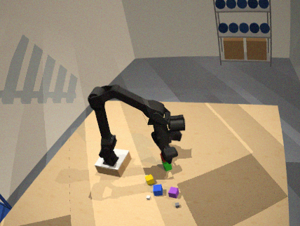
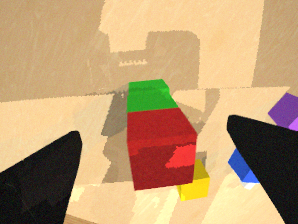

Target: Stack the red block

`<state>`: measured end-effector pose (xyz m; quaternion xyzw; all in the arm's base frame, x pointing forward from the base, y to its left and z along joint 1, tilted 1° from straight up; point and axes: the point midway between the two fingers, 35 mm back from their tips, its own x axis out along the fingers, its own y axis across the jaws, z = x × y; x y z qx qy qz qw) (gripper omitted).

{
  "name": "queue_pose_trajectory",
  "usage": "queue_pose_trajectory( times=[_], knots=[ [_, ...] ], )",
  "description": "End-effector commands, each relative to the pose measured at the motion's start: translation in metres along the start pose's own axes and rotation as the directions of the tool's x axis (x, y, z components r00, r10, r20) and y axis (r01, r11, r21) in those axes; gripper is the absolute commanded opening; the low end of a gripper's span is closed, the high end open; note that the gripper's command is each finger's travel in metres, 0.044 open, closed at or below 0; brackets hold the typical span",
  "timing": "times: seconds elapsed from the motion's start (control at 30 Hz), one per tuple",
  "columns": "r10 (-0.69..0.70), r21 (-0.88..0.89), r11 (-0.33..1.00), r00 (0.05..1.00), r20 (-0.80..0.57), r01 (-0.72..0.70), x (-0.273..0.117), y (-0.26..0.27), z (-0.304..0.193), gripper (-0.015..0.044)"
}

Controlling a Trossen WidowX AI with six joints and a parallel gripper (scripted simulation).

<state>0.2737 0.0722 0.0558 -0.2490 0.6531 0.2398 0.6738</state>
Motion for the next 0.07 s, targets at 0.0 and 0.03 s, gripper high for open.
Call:
queue_pose_trajectory(
  times=[0.0, 0.03],
  knots=[
    [0.0, 0.0, 1.0, 1.0, 0.0, 0.0, 0.0003, 0.0, 0.0001, 0.044],
    [0.0, 0.0, 1.0, 1.0, 0.0, 0.0, 0.0003, 0.0, 0.0001, 0.044]
  ],
)
